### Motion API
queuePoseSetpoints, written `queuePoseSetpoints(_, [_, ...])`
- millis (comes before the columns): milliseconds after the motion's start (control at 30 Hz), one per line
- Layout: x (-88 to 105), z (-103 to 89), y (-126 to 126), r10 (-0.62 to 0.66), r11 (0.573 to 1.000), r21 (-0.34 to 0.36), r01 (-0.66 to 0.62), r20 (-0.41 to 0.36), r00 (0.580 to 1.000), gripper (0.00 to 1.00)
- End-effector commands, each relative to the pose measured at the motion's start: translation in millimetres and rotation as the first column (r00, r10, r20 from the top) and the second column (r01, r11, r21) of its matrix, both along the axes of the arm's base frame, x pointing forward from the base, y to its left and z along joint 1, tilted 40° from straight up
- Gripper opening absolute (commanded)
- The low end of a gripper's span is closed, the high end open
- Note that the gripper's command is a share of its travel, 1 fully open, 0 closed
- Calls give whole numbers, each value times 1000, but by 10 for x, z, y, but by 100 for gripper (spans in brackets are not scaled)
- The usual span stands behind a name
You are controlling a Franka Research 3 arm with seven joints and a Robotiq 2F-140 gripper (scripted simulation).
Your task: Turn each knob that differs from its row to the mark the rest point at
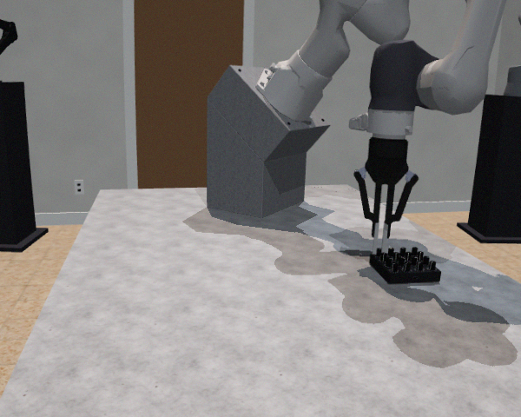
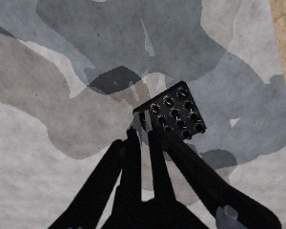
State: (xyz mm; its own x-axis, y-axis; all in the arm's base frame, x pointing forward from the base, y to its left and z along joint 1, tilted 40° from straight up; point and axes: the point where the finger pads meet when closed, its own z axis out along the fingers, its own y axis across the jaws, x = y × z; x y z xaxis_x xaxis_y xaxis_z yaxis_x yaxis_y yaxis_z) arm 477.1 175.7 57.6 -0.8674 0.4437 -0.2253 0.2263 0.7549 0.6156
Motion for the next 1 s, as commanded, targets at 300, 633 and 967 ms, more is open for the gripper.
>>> queuePoseSetpoints(300, [6, -2, -5, -190, 973, 102, 208, -162, 968, 5])
queuePoseSetpoints(633, [6, -2, -5, -275, 939, 139, 313, -237, 932, 5])
queuePoseSetpoints(967, [6, -2, -5, -357, 890, 169, 423, -319, 878, 5])
